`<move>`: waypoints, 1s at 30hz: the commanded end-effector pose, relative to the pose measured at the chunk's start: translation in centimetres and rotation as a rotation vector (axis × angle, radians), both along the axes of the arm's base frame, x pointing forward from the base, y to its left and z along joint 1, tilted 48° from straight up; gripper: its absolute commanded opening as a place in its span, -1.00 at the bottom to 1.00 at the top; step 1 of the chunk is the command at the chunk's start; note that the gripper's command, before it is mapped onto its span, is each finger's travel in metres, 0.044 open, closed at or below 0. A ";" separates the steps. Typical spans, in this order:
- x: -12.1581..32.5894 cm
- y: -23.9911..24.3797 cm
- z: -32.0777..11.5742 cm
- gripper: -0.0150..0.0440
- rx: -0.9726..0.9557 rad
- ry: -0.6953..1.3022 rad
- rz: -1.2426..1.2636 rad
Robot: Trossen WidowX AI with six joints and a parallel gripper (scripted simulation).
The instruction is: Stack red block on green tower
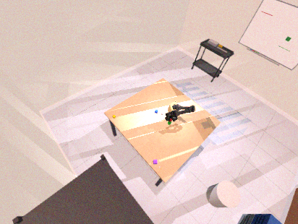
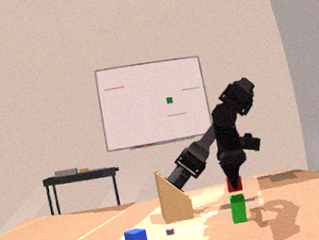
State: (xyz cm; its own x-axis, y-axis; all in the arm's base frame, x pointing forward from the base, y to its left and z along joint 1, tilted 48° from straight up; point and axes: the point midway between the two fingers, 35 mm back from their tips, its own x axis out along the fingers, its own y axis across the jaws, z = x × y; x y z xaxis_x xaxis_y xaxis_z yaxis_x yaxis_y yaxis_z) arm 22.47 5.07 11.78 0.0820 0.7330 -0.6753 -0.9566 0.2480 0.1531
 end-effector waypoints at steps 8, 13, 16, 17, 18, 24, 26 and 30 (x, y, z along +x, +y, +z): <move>-0.1 1.3 -0.9 -0.49 0.005 -0.001 0.000; -0.1 1.3 -0.9 -0.49 0.005 -0.001 0.000; -0.1 1.3 -0.9 -0.49 0.005 -0.001 0.000; -0.1 1.3 -0.9 -0.49 0.005 -0.001 0.000; -0.1 1.3 -0.9 -0.49 0.005 -0.001 0.000; -0.1 1.3 -0.9 -0.49 0.005 -0.001 0.000; -0.1 1.2 -1.0 -0.40 0.002 0.000 0.003; -0.1 1.2 -1.0 -0.05 0.002 0.000 0.003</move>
